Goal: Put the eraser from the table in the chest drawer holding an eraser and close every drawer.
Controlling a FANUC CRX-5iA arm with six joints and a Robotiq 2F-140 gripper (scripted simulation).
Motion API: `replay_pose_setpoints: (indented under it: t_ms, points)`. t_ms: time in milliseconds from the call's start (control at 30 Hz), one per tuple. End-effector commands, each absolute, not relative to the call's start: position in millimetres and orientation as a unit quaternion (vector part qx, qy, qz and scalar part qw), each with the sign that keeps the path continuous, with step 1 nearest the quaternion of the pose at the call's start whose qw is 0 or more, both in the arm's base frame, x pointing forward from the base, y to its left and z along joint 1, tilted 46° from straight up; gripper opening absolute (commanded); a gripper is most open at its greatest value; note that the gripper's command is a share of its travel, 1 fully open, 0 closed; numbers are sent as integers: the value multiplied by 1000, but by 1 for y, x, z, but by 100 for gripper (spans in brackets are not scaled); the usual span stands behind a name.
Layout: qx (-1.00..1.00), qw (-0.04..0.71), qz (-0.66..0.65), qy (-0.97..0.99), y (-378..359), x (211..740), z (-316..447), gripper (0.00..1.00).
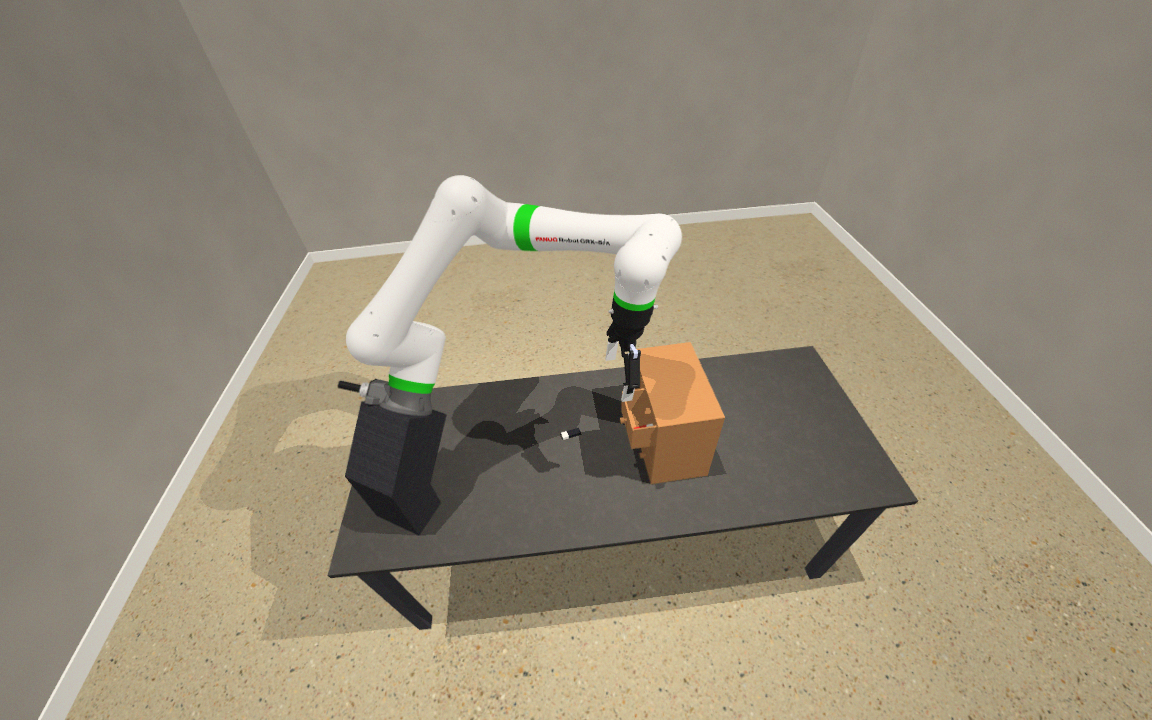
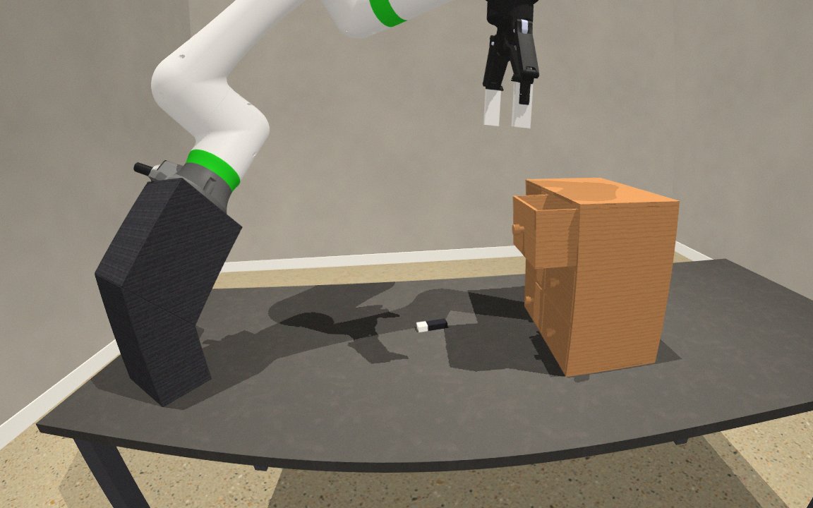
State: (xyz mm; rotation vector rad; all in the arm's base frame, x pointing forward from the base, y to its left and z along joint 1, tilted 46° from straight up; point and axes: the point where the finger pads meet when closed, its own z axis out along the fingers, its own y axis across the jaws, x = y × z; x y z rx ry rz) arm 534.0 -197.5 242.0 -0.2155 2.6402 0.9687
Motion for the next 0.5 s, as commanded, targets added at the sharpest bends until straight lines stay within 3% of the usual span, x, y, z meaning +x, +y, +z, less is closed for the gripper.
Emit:
replay_pose_setpoints:
  t_ms: [0,267,467]
  points:
    - [-60,167,338,924,-207,510,248,100]
    - [-21,187,337,923,-231,448,264,100]
    - [-9,193,336,922,-238,430,269,100]
